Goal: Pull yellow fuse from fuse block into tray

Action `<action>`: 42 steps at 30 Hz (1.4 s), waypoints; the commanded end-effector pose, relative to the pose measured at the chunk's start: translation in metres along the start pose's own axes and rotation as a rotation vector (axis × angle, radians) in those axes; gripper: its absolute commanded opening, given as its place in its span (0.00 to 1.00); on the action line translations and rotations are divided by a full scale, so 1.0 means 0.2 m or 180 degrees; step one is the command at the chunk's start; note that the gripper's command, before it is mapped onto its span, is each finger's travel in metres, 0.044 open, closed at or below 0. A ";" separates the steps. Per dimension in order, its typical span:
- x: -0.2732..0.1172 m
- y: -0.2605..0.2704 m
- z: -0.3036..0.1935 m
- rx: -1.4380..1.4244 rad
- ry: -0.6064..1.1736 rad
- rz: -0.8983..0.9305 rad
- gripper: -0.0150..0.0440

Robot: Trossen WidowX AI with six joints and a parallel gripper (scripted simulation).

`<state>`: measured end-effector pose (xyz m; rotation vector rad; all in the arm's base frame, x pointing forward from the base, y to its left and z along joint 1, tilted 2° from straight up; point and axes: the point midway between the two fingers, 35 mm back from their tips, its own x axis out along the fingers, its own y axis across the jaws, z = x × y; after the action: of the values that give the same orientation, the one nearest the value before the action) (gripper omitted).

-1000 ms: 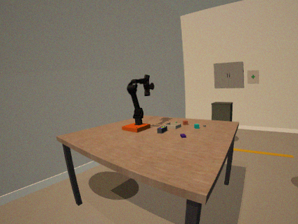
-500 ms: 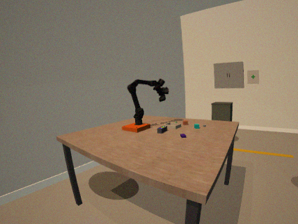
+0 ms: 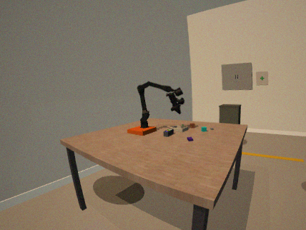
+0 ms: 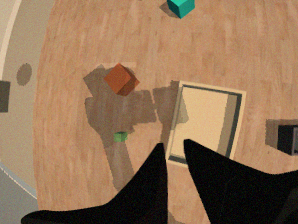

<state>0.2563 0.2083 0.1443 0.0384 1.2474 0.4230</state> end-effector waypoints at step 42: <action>0.12 -1.11 -0.25 0.0338 0.1045 -0.0926 0.37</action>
<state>0.2792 0.0027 0.0534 -0.1185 1.5714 0.1135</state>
